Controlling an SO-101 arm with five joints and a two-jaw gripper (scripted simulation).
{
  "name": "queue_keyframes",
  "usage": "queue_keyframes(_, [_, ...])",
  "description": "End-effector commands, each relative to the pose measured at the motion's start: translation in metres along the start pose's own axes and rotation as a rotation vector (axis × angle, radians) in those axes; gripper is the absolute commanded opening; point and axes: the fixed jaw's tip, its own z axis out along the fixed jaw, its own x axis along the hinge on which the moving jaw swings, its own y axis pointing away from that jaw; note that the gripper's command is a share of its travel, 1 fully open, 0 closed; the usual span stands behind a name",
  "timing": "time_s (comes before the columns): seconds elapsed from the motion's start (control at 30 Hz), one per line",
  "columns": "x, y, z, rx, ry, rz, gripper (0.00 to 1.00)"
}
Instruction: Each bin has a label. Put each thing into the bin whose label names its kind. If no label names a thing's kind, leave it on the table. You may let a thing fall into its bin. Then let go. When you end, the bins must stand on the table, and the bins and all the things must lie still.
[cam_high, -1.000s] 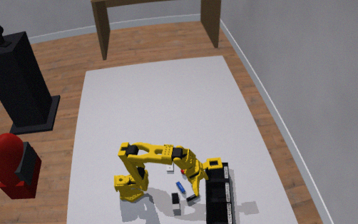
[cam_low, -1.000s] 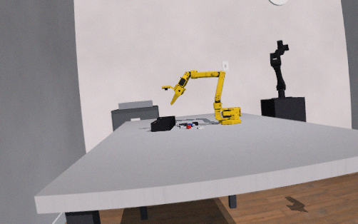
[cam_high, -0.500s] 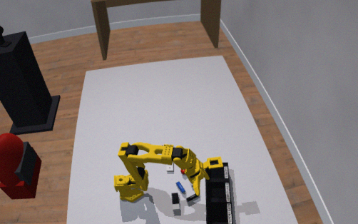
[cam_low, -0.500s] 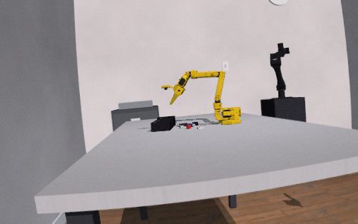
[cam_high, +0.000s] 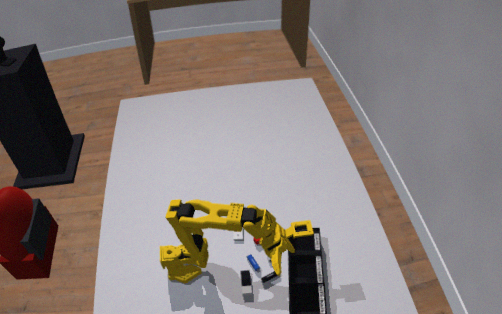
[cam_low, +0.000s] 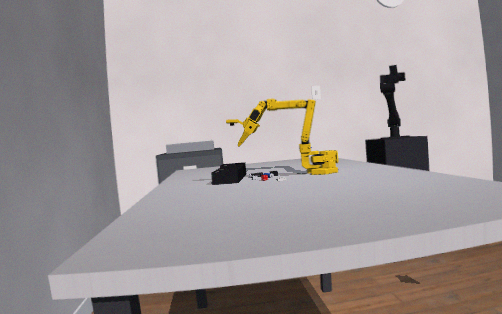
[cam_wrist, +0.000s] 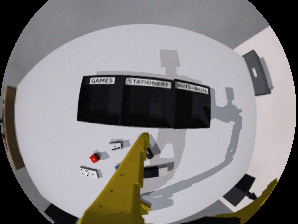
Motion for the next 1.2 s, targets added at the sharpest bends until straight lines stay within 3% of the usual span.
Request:
queue_keyframes(0.0, [-0.013, -0.012, -0.001, 0.042, -0.078, -0.001, 1.00])
queue_keyframes(0.13, [-0.017, -0.020, 0.002, 0.067, -0.110, -0.003, 1.00])
queue_keyframes(0.43, [-0.037, -0.069, 0.015, 0.242, -0.282, -0.027, 1.00])
queue_keyframes(0.63, [-0.042, -0.092, 0.017, 0.329, -0.347, -0.042, 1.00])
queue_keyframes(1.17, [-0.042, -0.095, 0.017, 0.343, -0.357, -0.045, 1.00])
